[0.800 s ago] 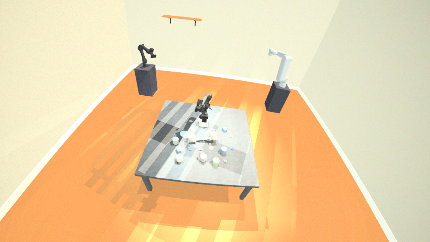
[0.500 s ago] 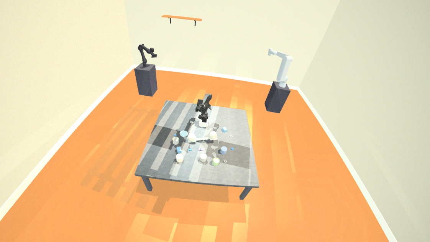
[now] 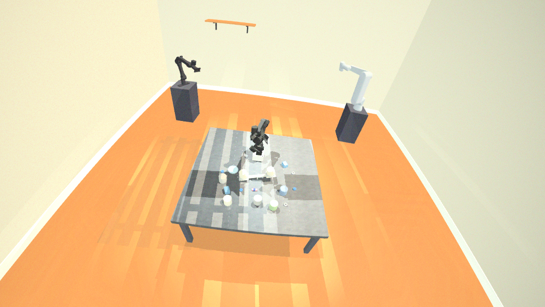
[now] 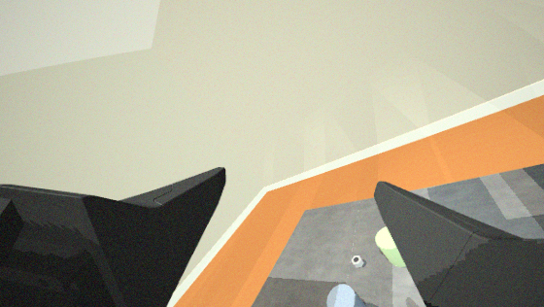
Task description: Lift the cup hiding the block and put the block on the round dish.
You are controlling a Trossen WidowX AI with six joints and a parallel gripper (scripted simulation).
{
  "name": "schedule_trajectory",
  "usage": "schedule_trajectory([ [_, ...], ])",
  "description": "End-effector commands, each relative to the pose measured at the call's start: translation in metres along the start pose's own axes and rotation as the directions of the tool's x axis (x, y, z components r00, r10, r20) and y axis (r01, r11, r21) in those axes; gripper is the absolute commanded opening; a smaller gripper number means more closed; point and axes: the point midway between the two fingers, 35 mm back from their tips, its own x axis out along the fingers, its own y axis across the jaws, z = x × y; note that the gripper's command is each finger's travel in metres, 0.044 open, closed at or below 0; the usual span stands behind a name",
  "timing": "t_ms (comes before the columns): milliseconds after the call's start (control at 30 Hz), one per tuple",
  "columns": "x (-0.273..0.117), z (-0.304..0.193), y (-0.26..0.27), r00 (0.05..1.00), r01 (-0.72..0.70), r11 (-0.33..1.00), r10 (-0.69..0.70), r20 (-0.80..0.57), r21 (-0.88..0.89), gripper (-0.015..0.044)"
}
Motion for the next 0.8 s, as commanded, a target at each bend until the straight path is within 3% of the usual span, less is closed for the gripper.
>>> schedule_trajectory([
  [0, -0.005, -0.009, -0.008, 0.997, 0.076, 0.996, -0.076, -0.012, -0.037, 0.044],
  [400, -0.028, -0.045, -0.033, 0.943, 0.298, 0.938, -0.318, -0.096, -0.179, 0.044],
  [767, -0.065, -0.087, -0.053, 0.826, 0.424, 0.828, -0.52, -0.219, -0.366, 0.044],
])
